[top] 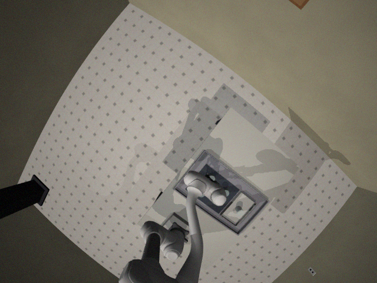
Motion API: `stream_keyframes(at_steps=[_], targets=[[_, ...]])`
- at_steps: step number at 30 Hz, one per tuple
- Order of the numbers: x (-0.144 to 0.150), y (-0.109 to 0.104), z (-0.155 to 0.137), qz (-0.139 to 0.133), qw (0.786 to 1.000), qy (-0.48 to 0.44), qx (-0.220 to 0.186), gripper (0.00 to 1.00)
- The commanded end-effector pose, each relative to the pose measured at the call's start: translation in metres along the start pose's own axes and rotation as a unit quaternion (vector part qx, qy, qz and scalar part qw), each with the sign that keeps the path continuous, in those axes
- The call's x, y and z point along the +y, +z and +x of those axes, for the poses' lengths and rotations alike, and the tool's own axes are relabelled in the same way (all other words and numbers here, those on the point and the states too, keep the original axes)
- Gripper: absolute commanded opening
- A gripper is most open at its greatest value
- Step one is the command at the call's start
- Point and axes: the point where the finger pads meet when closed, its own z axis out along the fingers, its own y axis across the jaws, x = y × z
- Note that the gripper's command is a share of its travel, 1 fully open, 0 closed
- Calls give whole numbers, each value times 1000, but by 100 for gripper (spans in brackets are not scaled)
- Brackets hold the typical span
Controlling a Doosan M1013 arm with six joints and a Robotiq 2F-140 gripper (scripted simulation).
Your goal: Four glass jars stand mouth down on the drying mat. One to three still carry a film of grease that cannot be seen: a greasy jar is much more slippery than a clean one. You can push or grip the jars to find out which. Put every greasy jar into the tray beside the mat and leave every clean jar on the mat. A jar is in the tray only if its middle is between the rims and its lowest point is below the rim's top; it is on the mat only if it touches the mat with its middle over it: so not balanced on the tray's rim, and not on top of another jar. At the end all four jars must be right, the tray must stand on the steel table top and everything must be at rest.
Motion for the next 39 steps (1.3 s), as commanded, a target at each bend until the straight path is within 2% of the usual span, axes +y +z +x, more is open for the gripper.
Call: stream_keyframes(at_steps=[1, 7, 8, 24, 25, 39], targets=[[0, 0, 0, 0, 1000, 0, 0, 52], [0, 0, 0, 0, 1000, 0, 0, 52], [0, 0, 0, 0, 1000, 0, 0, 49], [0, 0, 0, 0, 1000, 0, 0, 49], [0, 0, 0, 0, 1000, 0, 0, 46], [0, 0, 0, 0, 1000, 0, 0, 46]])
